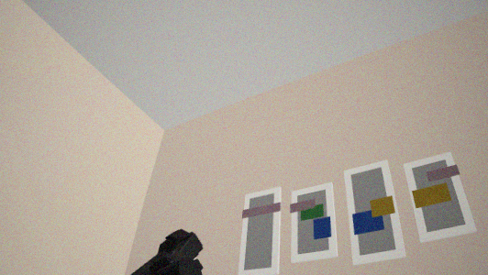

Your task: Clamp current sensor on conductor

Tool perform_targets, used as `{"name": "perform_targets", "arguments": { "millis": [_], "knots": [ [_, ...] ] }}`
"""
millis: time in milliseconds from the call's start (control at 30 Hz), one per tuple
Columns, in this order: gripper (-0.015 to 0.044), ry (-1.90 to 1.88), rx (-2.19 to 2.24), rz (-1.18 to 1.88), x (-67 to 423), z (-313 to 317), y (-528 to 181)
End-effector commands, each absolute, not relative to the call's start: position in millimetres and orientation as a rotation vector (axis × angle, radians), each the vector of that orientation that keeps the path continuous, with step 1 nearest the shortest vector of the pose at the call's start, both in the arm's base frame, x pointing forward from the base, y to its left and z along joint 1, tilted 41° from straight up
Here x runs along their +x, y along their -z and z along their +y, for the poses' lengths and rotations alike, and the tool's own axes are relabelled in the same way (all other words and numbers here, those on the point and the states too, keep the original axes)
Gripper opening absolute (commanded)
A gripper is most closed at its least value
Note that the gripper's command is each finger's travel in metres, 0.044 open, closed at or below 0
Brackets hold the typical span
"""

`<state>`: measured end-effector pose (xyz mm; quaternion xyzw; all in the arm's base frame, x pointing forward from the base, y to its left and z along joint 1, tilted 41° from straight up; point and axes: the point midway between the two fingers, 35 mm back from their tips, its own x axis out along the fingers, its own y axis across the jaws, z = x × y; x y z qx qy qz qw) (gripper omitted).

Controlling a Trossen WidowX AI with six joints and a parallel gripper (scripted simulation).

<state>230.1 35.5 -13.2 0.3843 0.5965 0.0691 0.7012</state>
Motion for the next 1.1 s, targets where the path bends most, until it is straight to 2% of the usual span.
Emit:
{"name": "perform_targets", "arguments": {
  "millis": [0, 367, 733, 1067],
  "knots": [
    [0.0, -0.156, 0.851, 1.328, 223.3, 36.2, 11.5],
    [0.0, -0.155, 0.851, 1.33, 185.1, 43.2, 8.0],
    [0.0, -0.155, 0.852, 1.33, 182.9, 47.1, 12.0],
    [0.0262, -0.159, 0.846, 1.326, 184.8, 45.0, 9.4]
  ]
}}
